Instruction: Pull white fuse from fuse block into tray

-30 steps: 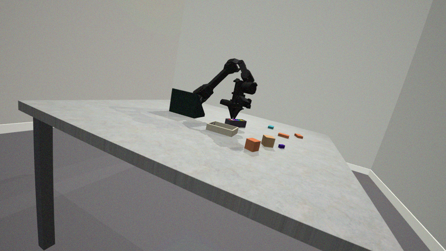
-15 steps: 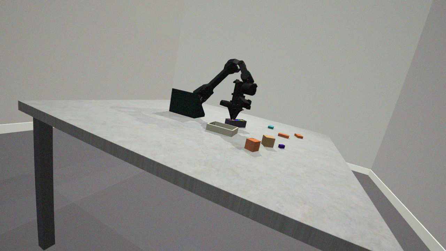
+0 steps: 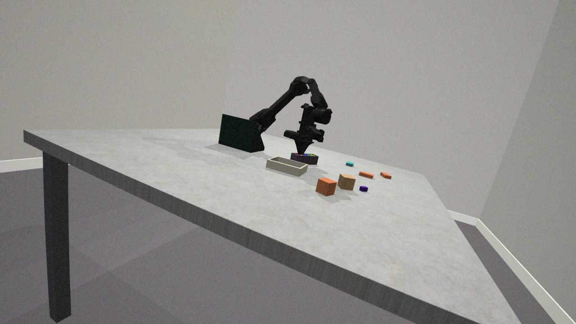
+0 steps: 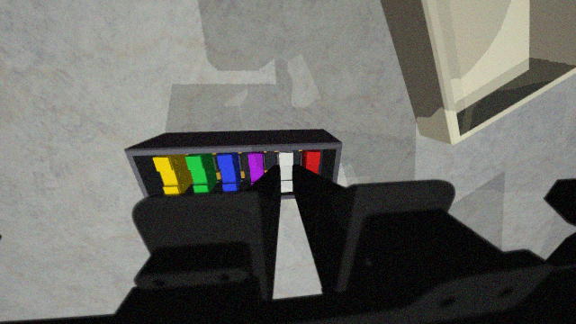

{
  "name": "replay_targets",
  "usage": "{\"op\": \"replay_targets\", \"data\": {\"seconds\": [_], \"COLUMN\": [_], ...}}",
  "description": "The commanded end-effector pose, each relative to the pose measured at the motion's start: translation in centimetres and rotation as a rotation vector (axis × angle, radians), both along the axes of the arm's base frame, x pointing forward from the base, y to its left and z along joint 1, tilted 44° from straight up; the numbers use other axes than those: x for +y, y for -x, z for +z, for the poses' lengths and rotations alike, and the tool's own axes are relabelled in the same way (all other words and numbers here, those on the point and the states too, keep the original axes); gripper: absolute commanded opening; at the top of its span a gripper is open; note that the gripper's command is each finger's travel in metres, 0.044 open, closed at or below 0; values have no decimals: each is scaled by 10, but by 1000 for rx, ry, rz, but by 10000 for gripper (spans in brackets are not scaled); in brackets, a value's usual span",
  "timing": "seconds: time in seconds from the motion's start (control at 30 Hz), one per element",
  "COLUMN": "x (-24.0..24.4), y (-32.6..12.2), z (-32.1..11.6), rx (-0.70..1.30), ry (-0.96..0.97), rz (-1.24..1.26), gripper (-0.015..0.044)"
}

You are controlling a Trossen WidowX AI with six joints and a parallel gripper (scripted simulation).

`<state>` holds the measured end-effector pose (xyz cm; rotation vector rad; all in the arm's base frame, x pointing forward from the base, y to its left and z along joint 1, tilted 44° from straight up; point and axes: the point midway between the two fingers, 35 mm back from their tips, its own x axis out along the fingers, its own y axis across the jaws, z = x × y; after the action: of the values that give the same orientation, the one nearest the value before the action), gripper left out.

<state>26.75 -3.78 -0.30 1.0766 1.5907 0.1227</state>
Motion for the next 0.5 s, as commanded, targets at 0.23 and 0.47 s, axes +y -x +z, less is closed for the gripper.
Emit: {"op": "replay_targets", "data": {"seconds": [0.23,0.47], "x": [-1,-4], "y": [0,0], "z": [1,4], "rx": [0,0], "ry": [0,0], "rz": [0,0], "gripper": [0,0]}}
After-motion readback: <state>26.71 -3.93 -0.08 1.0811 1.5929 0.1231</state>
